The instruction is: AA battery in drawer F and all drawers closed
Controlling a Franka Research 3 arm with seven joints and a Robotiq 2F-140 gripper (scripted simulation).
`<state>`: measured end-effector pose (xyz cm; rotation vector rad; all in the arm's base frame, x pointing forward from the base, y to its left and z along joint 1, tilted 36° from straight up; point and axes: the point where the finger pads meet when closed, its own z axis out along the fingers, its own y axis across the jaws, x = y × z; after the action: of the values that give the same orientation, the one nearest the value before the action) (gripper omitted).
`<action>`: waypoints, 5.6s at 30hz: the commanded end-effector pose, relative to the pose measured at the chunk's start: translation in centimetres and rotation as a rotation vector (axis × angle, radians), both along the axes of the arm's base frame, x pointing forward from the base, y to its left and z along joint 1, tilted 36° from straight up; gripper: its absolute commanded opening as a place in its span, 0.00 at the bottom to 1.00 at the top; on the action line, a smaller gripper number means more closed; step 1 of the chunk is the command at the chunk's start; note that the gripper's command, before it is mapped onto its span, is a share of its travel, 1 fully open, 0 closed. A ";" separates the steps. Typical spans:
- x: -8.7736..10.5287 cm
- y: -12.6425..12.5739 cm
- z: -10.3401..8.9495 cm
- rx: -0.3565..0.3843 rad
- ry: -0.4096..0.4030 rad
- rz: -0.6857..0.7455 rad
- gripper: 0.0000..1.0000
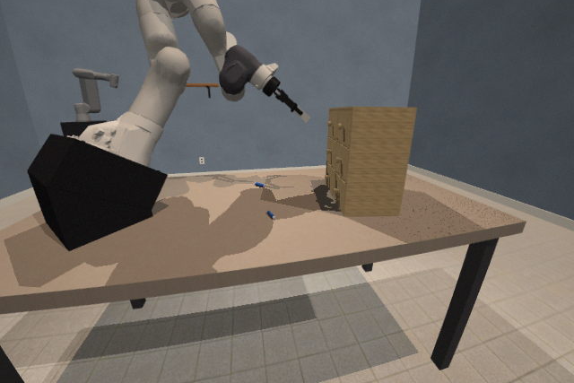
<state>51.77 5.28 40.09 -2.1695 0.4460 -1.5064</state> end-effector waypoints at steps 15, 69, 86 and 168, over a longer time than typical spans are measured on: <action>-5.3 -0.5 -0.6 -0.038 0.402 0.232 1.00; -10.2 -1.5 1.3 -0.031 0.736 0.434 1.00; -10.2 -1.5 1.3 -0.030 0.736 0.434 1.00; -10.3 -14.9 -3.0 1.667 1.214 -1.231 1.00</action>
<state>41.44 -9.90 36.93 -0.9908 2.3704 0.4090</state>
